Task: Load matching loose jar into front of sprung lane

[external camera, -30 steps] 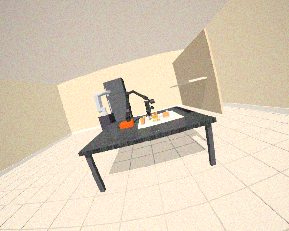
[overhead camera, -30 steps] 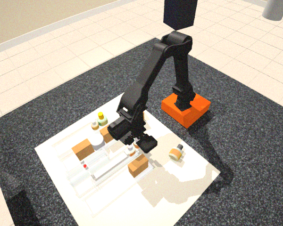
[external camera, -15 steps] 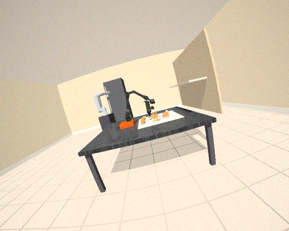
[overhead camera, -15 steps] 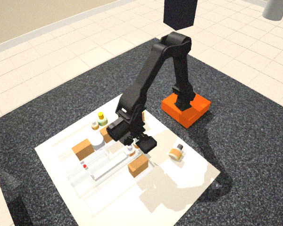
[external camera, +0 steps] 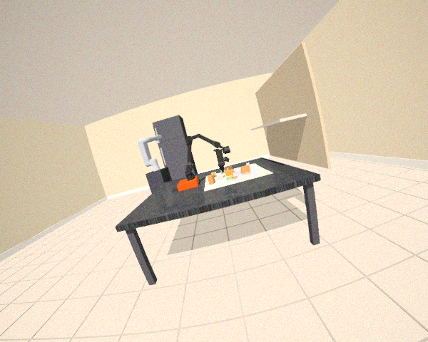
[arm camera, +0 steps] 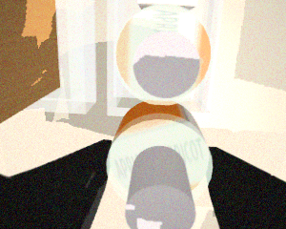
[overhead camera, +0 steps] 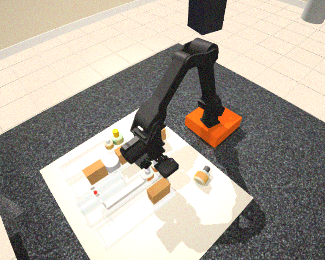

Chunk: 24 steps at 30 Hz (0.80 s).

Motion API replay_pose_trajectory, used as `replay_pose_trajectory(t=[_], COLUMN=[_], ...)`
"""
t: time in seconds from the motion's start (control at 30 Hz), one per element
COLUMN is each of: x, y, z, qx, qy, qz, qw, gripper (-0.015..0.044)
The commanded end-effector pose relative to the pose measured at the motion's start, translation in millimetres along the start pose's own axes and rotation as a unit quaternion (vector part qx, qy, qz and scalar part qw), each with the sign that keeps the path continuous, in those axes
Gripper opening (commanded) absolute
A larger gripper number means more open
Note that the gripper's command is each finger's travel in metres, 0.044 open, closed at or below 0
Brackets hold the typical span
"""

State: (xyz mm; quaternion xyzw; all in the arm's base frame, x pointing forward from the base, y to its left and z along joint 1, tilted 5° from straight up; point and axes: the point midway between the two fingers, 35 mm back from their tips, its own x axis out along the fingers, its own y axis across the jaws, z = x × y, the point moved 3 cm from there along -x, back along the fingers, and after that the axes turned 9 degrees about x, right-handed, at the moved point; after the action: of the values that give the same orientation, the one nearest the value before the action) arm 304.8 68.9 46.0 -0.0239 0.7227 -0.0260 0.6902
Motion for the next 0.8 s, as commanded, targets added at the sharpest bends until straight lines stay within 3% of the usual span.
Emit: replay_pose_trajectory(t=[0.0, 0.77], x=[-3.5, -5.3], y=[2.3, 4.0], z=[10.5, 21.6], qx=[-0.002, -0.002], qy=[-0.017, -0.017], qz=[0.005, 0.005], qw=[1.000, 1.000], gripper=[0.0000, 0.0000])
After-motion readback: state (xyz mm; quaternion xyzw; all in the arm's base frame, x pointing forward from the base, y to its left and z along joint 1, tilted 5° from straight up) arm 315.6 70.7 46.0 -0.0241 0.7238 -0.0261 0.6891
